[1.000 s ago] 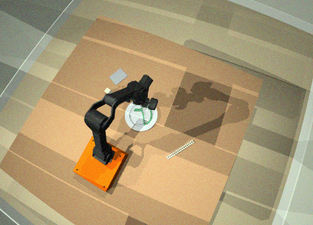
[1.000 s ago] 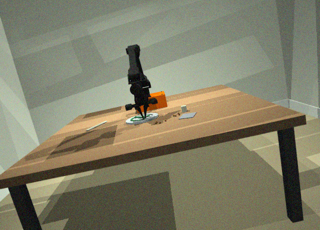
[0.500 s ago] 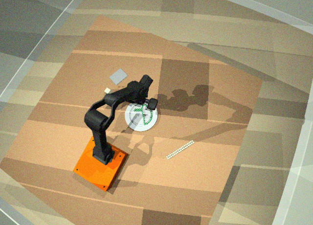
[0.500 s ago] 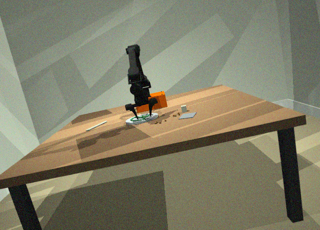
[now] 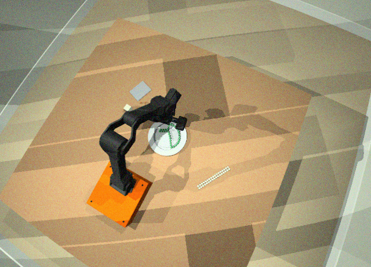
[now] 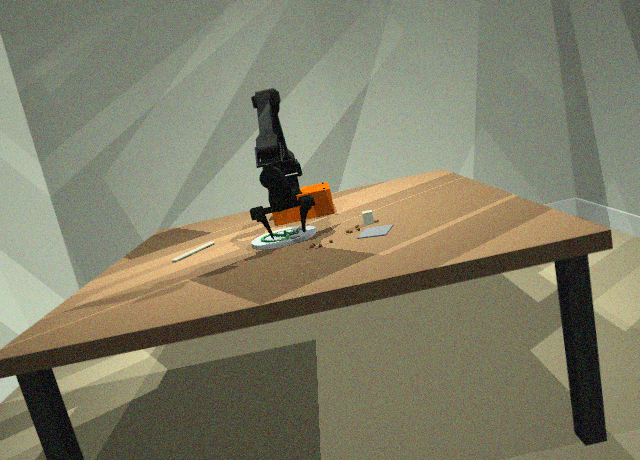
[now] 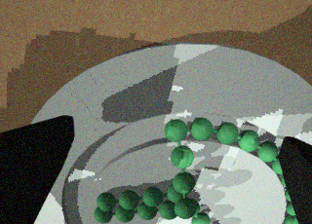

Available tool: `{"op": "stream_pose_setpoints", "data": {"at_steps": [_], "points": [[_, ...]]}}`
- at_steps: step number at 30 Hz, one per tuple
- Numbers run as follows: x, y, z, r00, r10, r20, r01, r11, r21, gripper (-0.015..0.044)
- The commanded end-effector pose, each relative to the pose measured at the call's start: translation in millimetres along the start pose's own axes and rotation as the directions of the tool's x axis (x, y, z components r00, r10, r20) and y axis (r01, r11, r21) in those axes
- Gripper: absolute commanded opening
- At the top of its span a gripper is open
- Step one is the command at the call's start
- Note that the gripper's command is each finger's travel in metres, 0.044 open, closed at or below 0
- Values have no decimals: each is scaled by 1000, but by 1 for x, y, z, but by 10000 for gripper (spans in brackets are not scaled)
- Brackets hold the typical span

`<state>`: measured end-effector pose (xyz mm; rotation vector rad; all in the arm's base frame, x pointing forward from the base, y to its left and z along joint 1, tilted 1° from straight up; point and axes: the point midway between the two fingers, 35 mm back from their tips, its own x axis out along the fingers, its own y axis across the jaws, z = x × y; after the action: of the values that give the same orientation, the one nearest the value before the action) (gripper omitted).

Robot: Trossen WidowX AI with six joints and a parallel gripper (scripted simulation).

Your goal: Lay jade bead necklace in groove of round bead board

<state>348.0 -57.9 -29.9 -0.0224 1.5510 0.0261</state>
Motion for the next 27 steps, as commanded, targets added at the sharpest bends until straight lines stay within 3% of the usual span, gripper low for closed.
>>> {"op": "stream_pose_setpoints", "data": {"at_steps": [1,9,21,27], "points": [[-1,0,0,1000,0,3,0,1000,5,440],[-1,0,0,1000,0,3,0,1000,5,440],[-25,-37,-67,1000,-4,-3,3,942,-336,125],[-32,-47,-102,1000,-5,-7,1,869,-495,120]]}}
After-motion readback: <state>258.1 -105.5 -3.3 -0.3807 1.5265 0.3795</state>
